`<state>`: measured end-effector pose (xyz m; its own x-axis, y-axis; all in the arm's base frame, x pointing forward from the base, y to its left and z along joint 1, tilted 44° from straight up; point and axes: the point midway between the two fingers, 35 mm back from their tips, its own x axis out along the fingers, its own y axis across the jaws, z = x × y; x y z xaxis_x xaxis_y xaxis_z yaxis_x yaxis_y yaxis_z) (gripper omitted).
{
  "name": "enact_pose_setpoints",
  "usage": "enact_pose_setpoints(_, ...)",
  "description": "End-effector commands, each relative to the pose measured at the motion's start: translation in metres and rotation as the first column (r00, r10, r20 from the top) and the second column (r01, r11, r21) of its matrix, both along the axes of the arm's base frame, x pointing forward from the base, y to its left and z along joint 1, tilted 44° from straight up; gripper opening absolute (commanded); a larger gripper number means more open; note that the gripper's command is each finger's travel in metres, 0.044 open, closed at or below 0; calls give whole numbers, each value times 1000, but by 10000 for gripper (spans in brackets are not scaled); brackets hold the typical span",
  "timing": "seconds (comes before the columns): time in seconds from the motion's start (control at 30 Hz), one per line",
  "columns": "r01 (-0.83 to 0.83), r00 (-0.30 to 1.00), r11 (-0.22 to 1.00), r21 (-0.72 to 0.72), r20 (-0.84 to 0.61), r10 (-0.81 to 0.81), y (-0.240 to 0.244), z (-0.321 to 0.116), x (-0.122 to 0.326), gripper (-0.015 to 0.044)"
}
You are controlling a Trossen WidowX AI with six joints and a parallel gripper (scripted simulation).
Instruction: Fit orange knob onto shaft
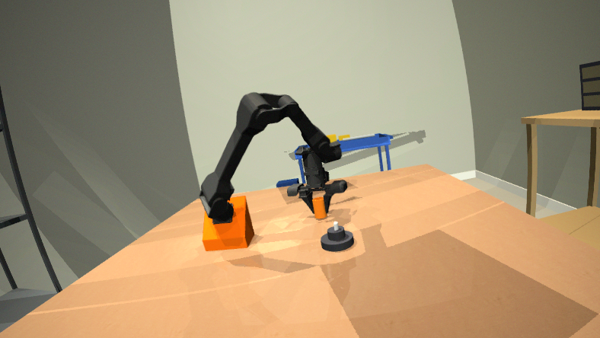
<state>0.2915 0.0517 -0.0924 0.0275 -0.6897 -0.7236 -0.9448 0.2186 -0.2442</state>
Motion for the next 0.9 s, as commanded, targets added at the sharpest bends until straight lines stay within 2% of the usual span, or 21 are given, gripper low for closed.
enact_pose_setpoints(0.0,0,1000,1000,9,7,0,10,7,3,0)
enact_pose_setpoints(0.87,-1,1000,1000,16,6,1,69,62,8,0)
